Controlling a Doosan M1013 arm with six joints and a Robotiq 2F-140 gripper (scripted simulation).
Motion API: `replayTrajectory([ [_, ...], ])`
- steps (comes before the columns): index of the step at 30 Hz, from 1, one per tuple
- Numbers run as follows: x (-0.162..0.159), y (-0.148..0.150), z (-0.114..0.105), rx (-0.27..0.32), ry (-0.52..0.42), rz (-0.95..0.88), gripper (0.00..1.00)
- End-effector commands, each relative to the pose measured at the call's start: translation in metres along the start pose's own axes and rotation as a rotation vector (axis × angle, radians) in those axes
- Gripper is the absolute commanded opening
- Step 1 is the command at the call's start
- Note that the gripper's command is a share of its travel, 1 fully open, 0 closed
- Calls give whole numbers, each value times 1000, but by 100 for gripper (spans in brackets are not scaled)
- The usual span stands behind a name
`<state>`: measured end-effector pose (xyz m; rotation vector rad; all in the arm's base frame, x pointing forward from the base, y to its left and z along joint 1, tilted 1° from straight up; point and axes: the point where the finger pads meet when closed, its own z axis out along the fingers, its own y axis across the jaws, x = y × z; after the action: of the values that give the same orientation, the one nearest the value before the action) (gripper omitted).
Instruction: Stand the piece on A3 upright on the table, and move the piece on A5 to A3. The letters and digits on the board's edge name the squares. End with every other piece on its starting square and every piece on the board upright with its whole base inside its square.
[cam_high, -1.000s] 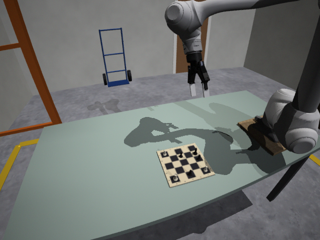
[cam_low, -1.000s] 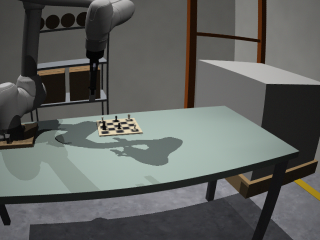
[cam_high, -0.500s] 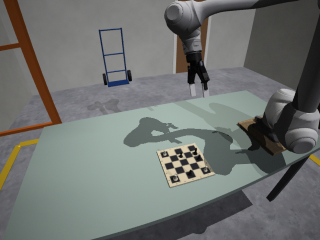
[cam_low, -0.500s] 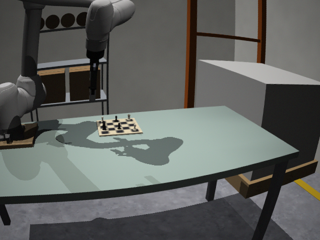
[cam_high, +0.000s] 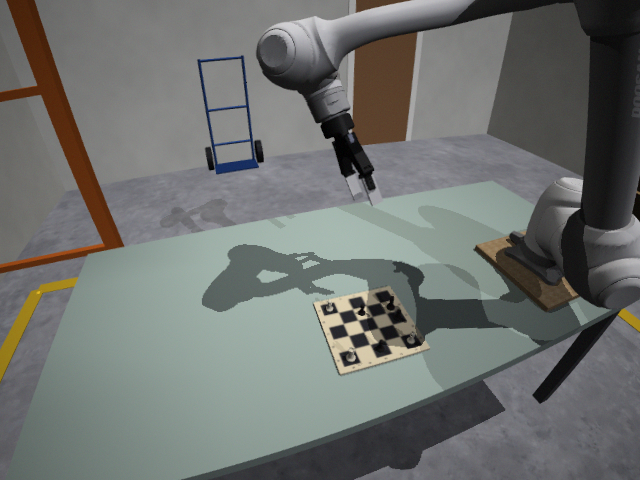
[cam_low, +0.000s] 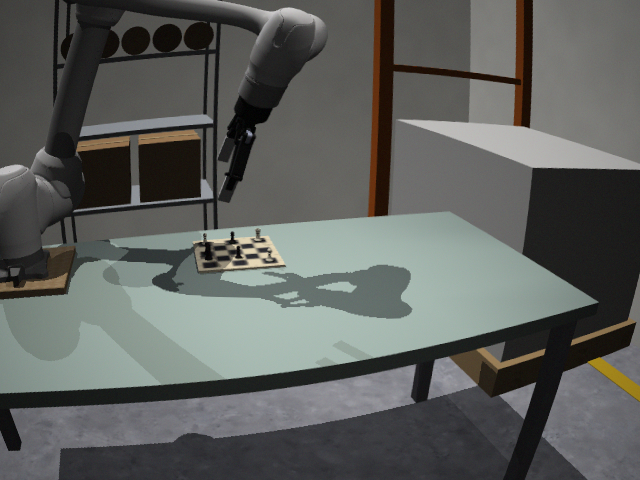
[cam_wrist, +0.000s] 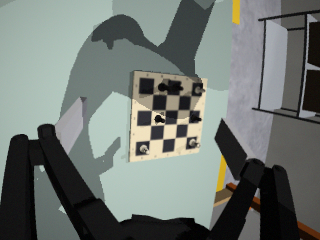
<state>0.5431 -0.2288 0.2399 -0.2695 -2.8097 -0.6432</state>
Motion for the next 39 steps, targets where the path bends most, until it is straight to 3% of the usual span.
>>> replayTrajectory([
  [1,-45,4,-3,17,133,34,100],
  [4,-87,12,4,52,240,69,100],
  [6,-87,12,4,52,240,69,100],
  [9,-131,22,18,102,346,110,100],
  [11,-131,22,18,102,346,110,100],
  [12,-152,28,27,131,397,132,100],
  [15,-152,28,27,131,397,132,100],
  [17,-191,42,49,197,491,178,100],
  [19,-191,42,49,197,491,178,100],
  [26,-251,73,99,335,635,264,100],
  [39,-296,108,161,490,749,354,100],
])
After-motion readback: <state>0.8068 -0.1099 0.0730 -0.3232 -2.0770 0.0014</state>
